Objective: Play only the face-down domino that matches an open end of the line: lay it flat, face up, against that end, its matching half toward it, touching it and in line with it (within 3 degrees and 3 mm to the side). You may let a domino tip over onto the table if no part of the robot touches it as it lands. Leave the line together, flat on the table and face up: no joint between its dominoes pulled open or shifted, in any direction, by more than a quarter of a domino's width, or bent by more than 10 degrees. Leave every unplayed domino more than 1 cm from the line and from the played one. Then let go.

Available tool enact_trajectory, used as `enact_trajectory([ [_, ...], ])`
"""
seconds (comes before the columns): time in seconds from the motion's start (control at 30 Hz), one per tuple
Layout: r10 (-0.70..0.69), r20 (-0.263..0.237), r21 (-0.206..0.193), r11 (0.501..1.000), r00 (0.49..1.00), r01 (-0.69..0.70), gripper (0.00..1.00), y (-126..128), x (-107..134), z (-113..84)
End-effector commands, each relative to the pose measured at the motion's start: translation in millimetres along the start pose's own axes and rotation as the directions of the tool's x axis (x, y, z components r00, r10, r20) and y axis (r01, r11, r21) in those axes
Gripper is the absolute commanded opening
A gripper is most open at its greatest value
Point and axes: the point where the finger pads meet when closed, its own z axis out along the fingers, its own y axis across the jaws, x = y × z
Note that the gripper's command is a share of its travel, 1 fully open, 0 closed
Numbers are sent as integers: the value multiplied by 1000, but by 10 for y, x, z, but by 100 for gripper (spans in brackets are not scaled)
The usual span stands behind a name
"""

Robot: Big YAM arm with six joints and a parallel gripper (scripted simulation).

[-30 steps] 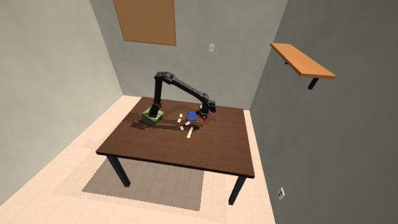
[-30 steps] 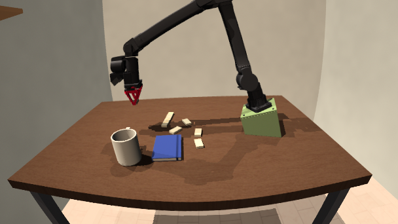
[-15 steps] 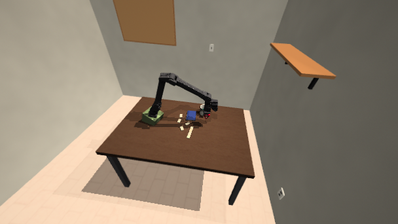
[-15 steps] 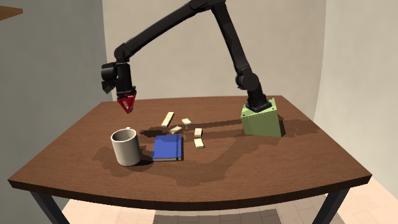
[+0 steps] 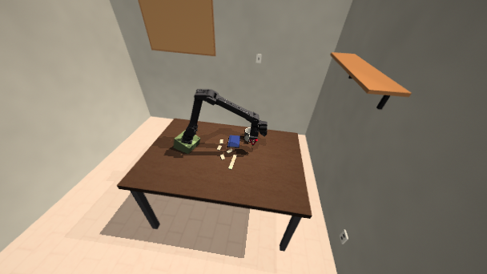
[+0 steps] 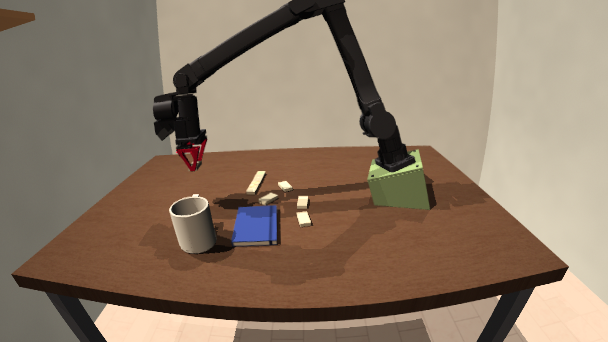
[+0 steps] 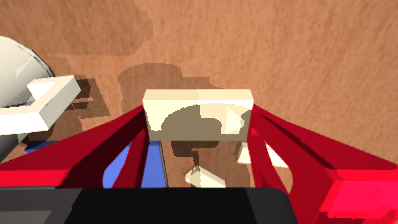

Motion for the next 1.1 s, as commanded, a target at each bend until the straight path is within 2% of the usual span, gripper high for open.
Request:
enact_trajectory([
  [0.0,-1,21,-2,1000,1000,1,51,31,-90,-83],
  [0.23,3,48,-5,1000,999,-3,51,104,-253,-166],
  [0.47,3,48,-5,1000,999,-3,51,104,-253,-166],
  [0.5,-2,10,-2,1000,1000,2,51,56,-45,-34],
  [0.8,-6,46,-8,1000,999,6,51,147,-250,-151],
  [1.03,-6,46,-8,1000,999,6,51,147,-250,-151],
  [1.07,-6,44,-4,1000,999,6,51,89,-42,-25],
])
